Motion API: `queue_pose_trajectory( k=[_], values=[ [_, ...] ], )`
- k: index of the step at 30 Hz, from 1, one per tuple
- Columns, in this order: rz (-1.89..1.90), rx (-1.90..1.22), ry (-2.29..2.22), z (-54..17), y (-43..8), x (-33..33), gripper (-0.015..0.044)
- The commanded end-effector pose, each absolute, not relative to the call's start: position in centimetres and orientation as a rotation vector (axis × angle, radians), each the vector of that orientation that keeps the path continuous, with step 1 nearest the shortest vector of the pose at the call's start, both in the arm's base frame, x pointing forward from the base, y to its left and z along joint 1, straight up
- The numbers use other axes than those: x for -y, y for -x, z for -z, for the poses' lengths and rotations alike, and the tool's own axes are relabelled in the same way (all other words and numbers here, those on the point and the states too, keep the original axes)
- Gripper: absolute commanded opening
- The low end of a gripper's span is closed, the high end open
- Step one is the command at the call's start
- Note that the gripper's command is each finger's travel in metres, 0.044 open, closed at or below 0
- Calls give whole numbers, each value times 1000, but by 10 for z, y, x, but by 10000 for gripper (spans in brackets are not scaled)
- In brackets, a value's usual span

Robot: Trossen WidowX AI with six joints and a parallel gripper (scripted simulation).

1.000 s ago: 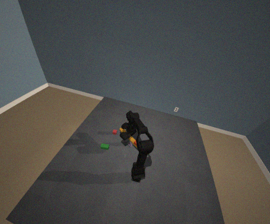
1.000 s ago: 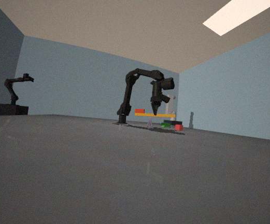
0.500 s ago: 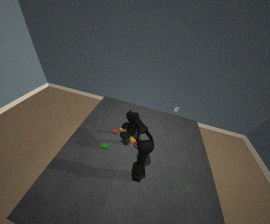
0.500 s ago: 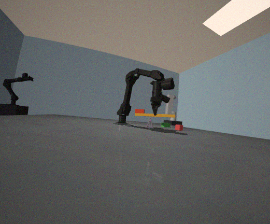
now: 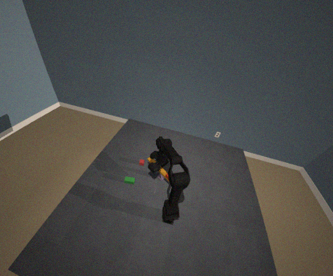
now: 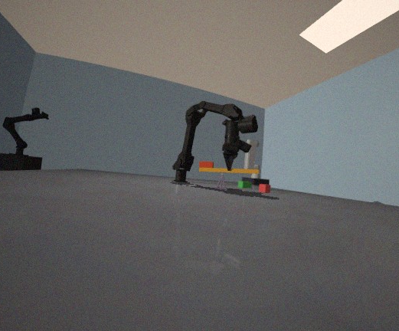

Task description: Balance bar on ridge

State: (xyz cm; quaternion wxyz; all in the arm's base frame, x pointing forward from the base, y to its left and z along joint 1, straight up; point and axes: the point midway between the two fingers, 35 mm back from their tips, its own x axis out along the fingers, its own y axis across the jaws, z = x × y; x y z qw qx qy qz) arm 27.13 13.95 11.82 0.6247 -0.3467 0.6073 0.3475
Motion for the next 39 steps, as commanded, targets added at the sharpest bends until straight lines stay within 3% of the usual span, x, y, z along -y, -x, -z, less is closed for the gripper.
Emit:
queue_pose_trajectory(
  k=[1,39],
  values=[
    [-795,-1393,797,-118,-272,-139,0],
    [-795,-1393,797,-114,-272,-139,0]
  ],
)
